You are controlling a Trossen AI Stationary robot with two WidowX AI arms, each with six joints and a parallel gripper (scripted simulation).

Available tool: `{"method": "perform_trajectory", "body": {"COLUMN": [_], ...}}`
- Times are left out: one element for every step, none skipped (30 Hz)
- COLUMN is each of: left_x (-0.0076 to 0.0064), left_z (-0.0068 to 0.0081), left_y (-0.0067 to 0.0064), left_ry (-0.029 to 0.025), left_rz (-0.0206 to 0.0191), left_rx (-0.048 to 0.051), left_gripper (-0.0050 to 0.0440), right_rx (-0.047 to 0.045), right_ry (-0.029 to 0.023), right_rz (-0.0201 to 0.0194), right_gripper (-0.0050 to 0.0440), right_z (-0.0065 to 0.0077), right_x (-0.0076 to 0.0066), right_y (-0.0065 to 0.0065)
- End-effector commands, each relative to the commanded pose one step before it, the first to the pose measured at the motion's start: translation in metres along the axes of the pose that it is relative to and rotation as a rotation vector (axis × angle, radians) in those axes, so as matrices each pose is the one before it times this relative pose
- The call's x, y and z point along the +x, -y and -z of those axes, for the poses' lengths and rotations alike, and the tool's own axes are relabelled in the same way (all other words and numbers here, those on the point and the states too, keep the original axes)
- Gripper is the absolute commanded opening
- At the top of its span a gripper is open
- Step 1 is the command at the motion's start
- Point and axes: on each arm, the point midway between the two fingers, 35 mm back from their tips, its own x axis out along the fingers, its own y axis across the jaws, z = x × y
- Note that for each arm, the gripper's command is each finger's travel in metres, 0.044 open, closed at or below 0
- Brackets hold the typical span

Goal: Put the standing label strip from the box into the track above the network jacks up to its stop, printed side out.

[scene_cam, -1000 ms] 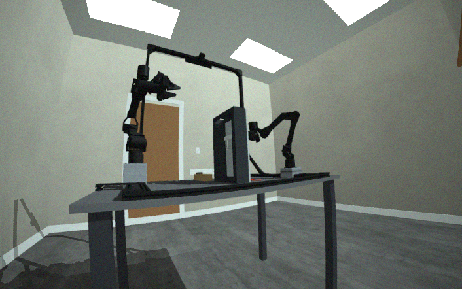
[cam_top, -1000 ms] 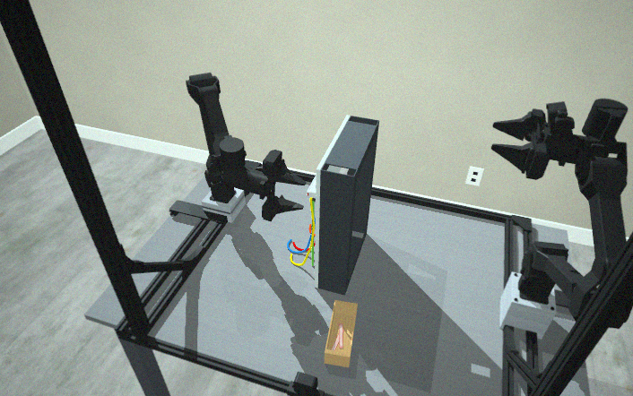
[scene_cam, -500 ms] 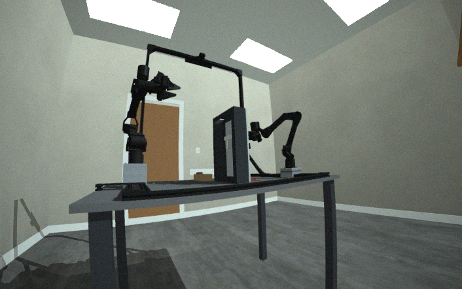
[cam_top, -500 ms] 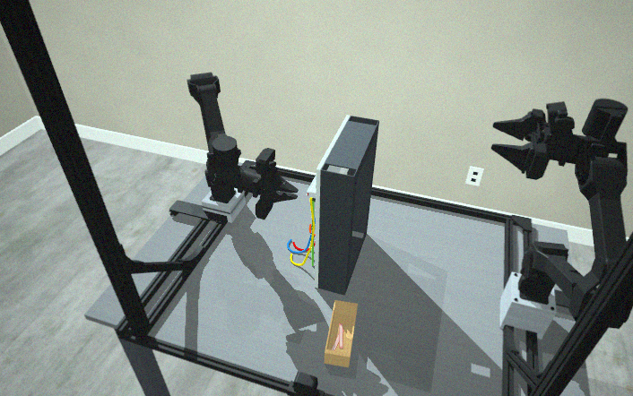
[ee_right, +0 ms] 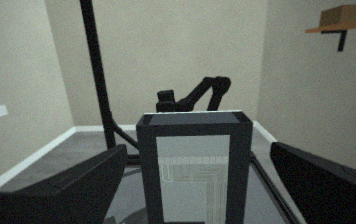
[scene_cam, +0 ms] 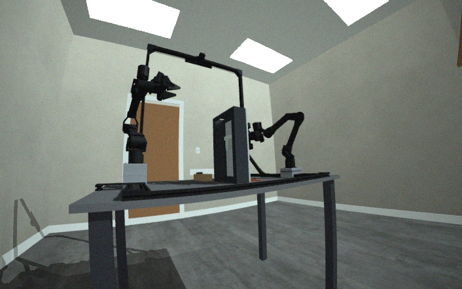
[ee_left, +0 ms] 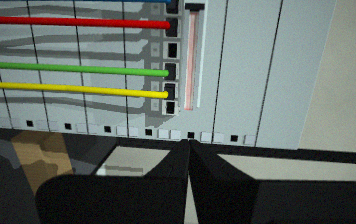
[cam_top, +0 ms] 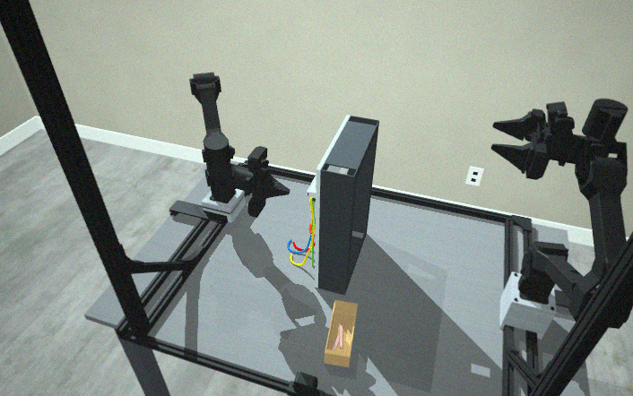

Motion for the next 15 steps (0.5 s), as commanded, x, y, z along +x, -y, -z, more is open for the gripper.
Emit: {"method": "perform_trajectory", "body": {"left_x": [-0.00959,-0.00159,0.0,0.0,-0.00159,-0.00159,-0.00159,-0.00158,-0.00158,-0.00157,-0.00156,-0.00156,-0.00156,-0.00155,-0.00155], "left_z": [-0.0025,-0.00028,0.0,0.0,-0.00029,-0.0003,-0.00032,-0.00033,-0.00034,-0.00035,-0.00036,-0.00038,-0.00039,-0.0004,-0.00041], "left_y": [0.00079,-0.00023,0.0,0.0,-0.00023,-0.00024,-0.00024,-0.00024,-0.00025,-0.00025,-0.00025,-0.00026,-0.00026,-0.00026,-0.00027], "left_ry": [0.00181,0.00004,0.0,0.0,0.00004,0.00004,0.00004,0.00003,0.00003,0.00003,0.00003,0.00003,0.00003,0.00002,0.00002], "left_rz": [0.00337,0.00003,0.0,0.0,0.00005,0.00007,0.00009,0.0001,0.00012,0.00014,0.00016,0.00018,0.00021,0.00023,0.00025], "left_rx": [-0.00921,0.00016,0.0,0.0,0.00016,0.00017,0.00017,0.00018,0.00018,0.00019,0.00019,0.00019,0.0002,0.0002,0.00021], "left_gripper": [0.0,0.0,0.0,0.0,-0.0001,-0.0001,-0.0002,-0.0002,-0.0003,-0.0003,-0.0003,-0.0004,-0.0004,-0.0005,-0.0005], "right_rx": [-0.00657,0.0,0.0,0.0,0.0,0.0,0.0,0.0,0.0,0.0,0.0,0.0,0.0,0.0,0.0], "right_ry": [0.00119,0.0,0.0,0.0,0.0,0.0,0.0,0.0,0.0,0.0,0.0,0.0,0.0,0.0,0.0], "right_rz": [0.0,0.0,0.0,0.0,0.0,0.0,0.0,0.0,0.0,0.0,0.0,0.0,0.0,0.0,0.0], "right_gripper": [0.044,0.044,0.044,0.044,0.044,0.044,0.044,0.044,0.044,0.044,0.044,0.044,0.044,0.044,0.044], "right_z": [-0.00292,0.0,0.0,0.0,0.0,0.0,0.0,0.0,0.0,0.0,0.0,0.0,0.0,0.0,0.0], "right_x": [-0.0001,0.0,0.0,0.0,0.0,0.0,0.0,0.0,0.0,0.0,0.0,0.0,0.0,0.0,0.0], "right_y": [-0.00059,0.0,0.0,0.0,0.0,0.0,0.0,0.0,0.0,0.0,0.0,0.0,0.0,0.0,0.0]}}
